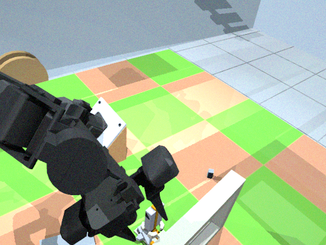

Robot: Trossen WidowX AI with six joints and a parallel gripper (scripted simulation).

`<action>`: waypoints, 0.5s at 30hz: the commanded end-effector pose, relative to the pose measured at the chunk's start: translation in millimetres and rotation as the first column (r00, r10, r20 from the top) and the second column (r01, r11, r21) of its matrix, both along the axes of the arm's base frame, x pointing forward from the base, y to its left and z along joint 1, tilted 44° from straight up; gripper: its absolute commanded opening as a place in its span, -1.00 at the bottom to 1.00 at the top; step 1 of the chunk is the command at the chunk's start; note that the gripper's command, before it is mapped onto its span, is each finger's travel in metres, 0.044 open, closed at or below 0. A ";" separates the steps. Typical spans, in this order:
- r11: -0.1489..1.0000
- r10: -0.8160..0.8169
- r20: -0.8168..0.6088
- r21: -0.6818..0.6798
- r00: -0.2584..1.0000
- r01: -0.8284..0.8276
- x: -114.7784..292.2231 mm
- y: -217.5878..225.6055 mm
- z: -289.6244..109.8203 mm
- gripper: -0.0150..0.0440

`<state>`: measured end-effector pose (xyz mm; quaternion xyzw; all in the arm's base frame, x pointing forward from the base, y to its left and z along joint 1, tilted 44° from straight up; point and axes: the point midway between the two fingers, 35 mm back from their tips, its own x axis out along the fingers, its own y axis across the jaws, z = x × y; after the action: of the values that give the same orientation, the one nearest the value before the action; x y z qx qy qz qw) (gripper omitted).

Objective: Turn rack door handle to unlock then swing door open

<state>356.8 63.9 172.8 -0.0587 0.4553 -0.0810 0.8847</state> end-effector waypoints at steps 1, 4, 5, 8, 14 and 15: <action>0.999 -0.012 -0.069 -0.048 0.998 0.009 -1.5 4.6 -7.8 0.47; 0.995 -0.020 -0.132 -0.096 0.991 0.008 -4.7 8.2 -15.1 0.47; 0.994 -0.023 -0.153 -0.113 0.988 0.006 -5.9 9.3 -17.3 0.47; 0.986 -0.033 -0.211 -0.164 0.977 -0.002 -9.4 12.6 -23.4 0.47; 0.962 -0.058 -0.316 -0.273 0.947 -0.033 -16.7 18.8 -32.8 0.47; 0.956 -0.062 -0.332 -0.291 0.941 -0.040 -17.9 19.8 -34.0 0.47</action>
<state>340.0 80.5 140.8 -0.1784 0.5727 -0.1318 0.7892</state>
